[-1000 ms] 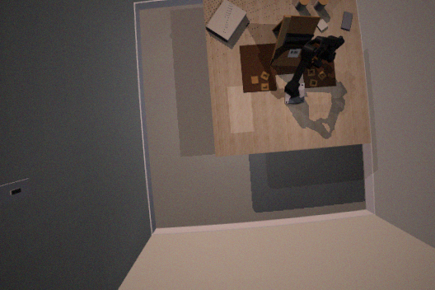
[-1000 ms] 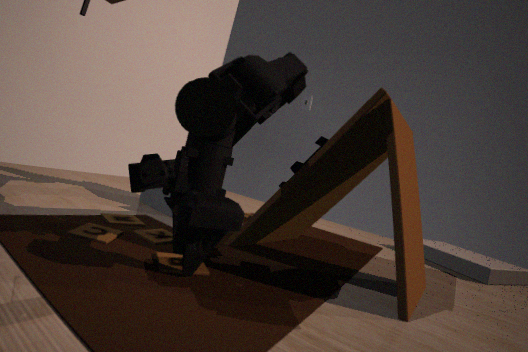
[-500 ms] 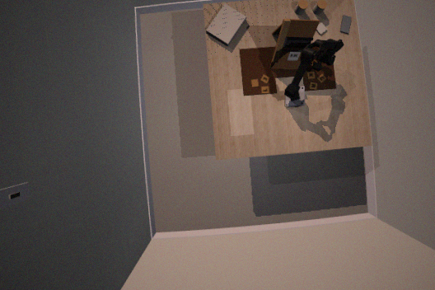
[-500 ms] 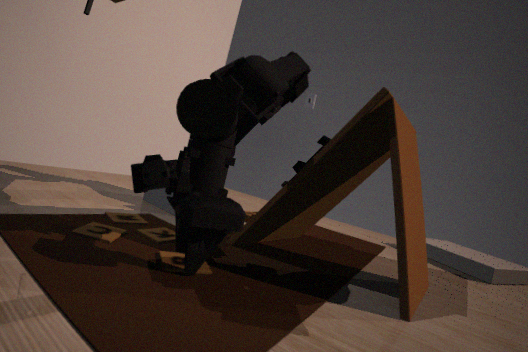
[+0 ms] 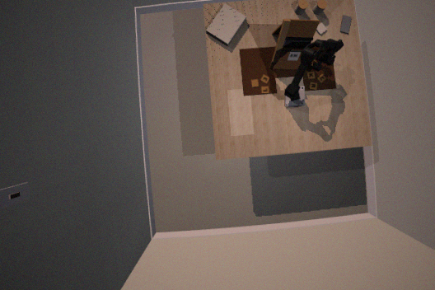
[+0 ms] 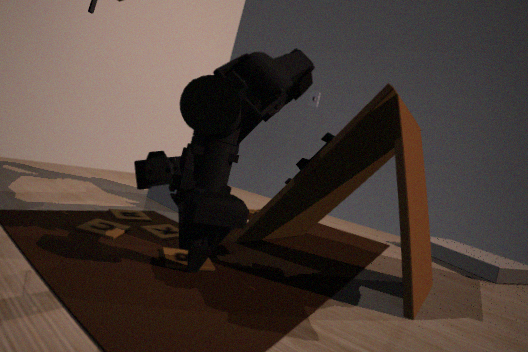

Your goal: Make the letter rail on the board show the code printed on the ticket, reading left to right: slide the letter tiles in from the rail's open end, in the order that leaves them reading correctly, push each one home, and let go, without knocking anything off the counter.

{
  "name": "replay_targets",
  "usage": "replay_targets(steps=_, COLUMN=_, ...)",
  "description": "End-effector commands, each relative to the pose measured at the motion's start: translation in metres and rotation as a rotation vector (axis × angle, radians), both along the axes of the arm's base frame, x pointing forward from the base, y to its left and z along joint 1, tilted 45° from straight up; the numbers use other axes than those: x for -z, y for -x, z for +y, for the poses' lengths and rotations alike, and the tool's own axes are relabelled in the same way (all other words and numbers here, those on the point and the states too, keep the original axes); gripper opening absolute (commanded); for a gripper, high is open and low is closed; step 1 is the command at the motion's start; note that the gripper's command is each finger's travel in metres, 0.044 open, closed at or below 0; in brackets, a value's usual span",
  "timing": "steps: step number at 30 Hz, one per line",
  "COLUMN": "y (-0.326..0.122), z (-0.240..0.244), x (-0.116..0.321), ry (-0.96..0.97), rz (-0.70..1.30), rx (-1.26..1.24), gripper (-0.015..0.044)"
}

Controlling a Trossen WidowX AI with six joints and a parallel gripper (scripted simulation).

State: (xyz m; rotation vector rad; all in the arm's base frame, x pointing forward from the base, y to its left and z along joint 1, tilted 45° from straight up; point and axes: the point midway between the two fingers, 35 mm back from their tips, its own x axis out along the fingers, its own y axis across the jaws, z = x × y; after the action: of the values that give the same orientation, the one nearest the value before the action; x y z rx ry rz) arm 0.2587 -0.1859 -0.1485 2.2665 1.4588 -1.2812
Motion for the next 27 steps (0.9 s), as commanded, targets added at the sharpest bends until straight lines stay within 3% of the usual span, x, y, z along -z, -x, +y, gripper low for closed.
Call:
replay_targets(steps=1, y=-0.0002, z=0.0010, x=0.0003, ry=-0.004, rz=0.003, rx=0.006, gripper=0.0314)
replay_targets(steps=13, y=-0.0004, z=0.0010, x=0.0003, ry=-0.004, rz=0.003, rx=0.006, gripper=0.0234)
replay_targets(steps=22, y=0.0019, z=-0.0049, x=-0.0058, ry=-0.004, rz=0.003, rx=0.006, gripper=0.0000)
replay_targets(steps=27, y=0.0025, z=-0.0072, x=-0.0090, ry=-0.004, rz=0.003, rx=0.006, gripper=0.0000)
